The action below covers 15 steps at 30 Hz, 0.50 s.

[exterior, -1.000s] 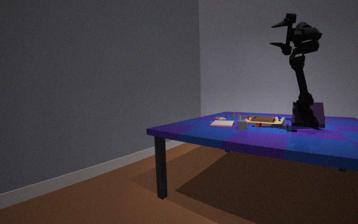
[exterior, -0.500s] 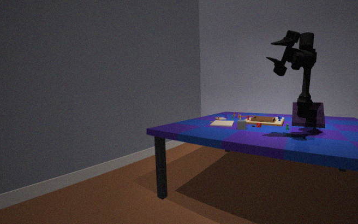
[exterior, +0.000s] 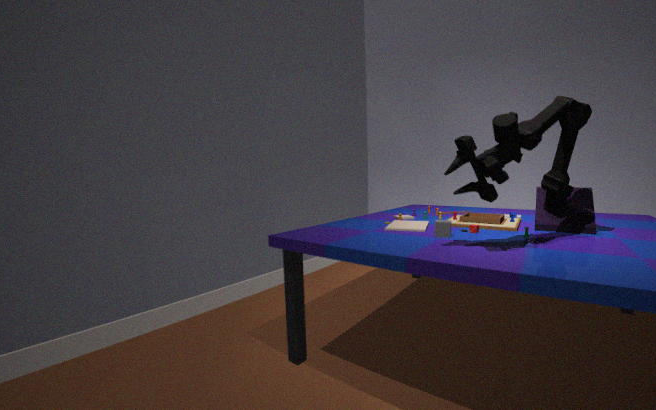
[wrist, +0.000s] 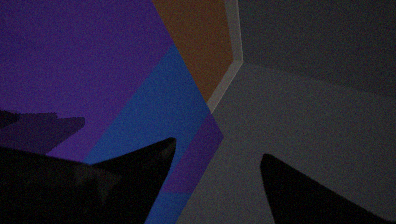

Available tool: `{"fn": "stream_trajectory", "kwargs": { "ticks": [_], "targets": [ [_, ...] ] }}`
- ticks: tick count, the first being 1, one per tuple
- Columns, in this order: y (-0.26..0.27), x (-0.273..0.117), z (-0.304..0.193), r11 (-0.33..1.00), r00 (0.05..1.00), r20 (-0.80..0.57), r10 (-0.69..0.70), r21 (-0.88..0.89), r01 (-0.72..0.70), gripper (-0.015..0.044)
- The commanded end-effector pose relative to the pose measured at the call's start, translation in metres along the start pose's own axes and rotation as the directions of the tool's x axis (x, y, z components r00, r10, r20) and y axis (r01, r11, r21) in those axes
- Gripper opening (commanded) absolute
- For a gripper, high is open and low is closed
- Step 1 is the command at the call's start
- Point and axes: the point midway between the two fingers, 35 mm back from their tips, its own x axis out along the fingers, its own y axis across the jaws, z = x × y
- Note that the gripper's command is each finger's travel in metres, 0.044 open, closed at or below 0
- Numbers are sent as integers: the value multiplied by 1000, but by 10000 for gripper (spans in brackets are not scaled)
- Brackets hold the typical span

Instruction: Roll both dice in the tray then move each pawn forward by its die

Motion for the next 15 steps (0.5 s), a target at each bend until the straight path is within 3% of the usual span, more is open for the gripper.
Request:
{"fn": "stream_trajectory", "kwargs": {
  "ticks": [1,5,8,12,15],
  "targets": [
    [39,14,-43,965,981,-67,182,203,-165,275],
    [84,17,-96,816,907,-136,398,505,-282,275],
    [115,8,-134,623,820,-165,548,734,-270,275],
    [152,-17,-179,265,674,-144,724,961,-79,275],
    [173,-41,-204,-24,570,-79,818,985,170,275]
  ]
}}
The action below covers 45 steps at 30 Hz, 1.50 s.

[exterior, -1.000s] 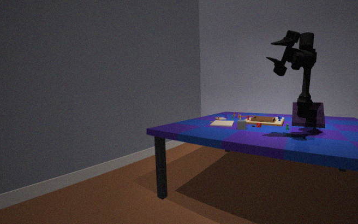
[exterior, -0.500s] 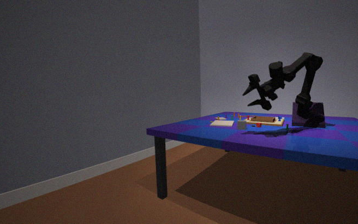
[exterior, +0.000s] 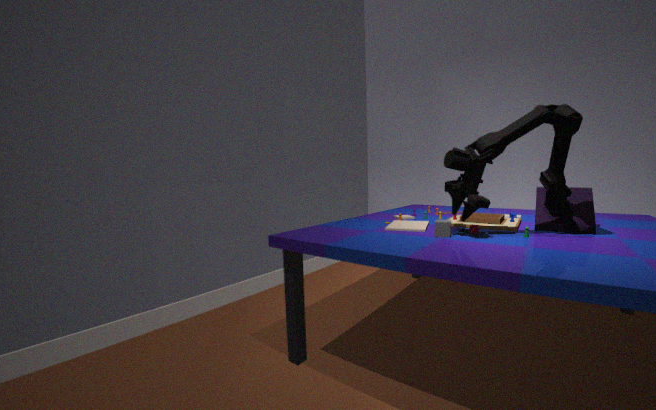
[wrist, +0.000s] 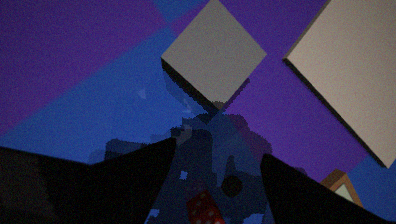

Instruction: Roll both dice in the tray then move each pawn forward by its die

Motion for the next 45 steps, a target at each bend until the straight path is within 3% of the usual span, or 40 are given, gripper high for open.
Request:
{"fn": "stream_trajectory", "kwargs": {
  "ticks": [1,4,6,42,45],
  "targets": [
    [-18,1,-41,899,984,-134,115,436,-46,275],
    [-24,-4,-67,672,956,-187,228,740,-15,275],
    [-25,-6,-72,603,948,-192,255,797,0,275],
    [-12,38,-81,603,947,-191,257,798,-3,275],
    [-12,38,-81,603,947,-191,257,798,-3,196]
  ]
}}
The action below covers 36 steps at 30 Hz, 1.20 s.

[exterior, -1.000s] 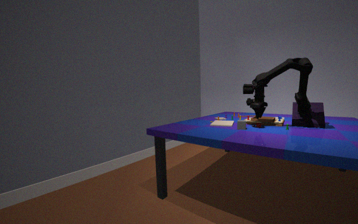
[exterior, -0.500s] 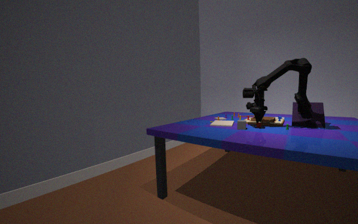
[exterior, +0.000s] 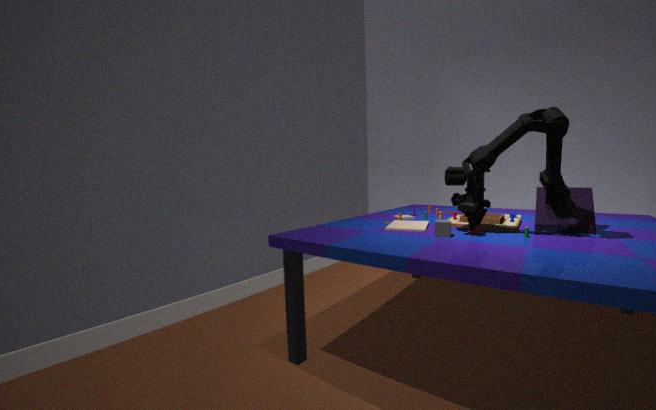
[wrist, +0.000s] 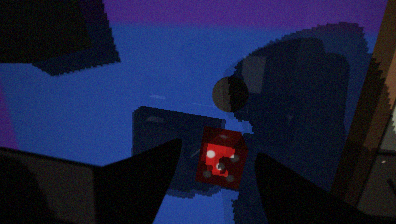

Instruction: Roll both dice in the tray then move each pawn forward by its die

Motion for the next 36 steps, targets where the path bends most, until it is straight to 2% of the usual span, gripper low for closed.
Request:
{"fn": "stream_trajectory", "kwargs": {
  "ticks": [1,3,9,12,30,36],
  "targets": [
    [-1,1,0,1000,1000,2,-4,5,4,170],
    [-1,1,0,1000,1000,2,-4,5,4,118],
    [-1,1,0,1000,1000,2,-4,5,4,78],
    [-1,-3,1,1000,1000,3,-5,4,5,0],
    [-6,-117,3,1000,1000,2,-12,5,12,0],
    [-13,-119,6,998,1000,4,-14,57,14,0]
  ]
}}
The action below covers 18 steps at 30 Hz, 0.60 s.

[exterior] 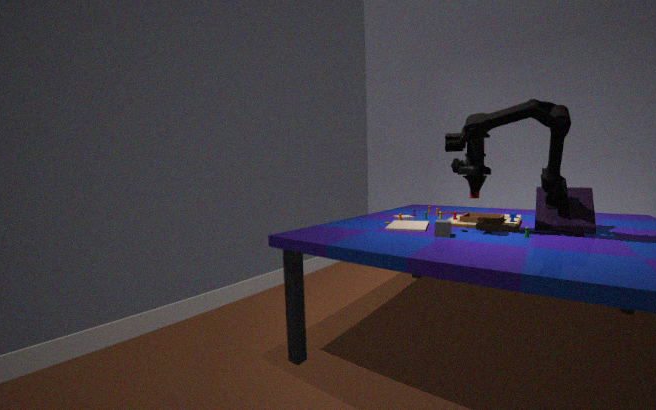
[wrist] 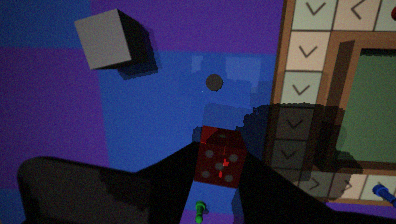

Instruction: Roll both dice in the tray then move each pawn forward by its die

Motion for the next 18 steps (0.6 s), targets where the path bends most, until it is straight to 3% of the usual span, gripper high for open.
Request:
{"fn": "stream_trajectory", "kwargs": {
  "ticks": [1,18],
  "targets": [
    [-10,1,5,997,1000,-2,-2,72,2,0],
    [-97,17,37,790,1000,2,-25,613,18,0]
  ]
}}
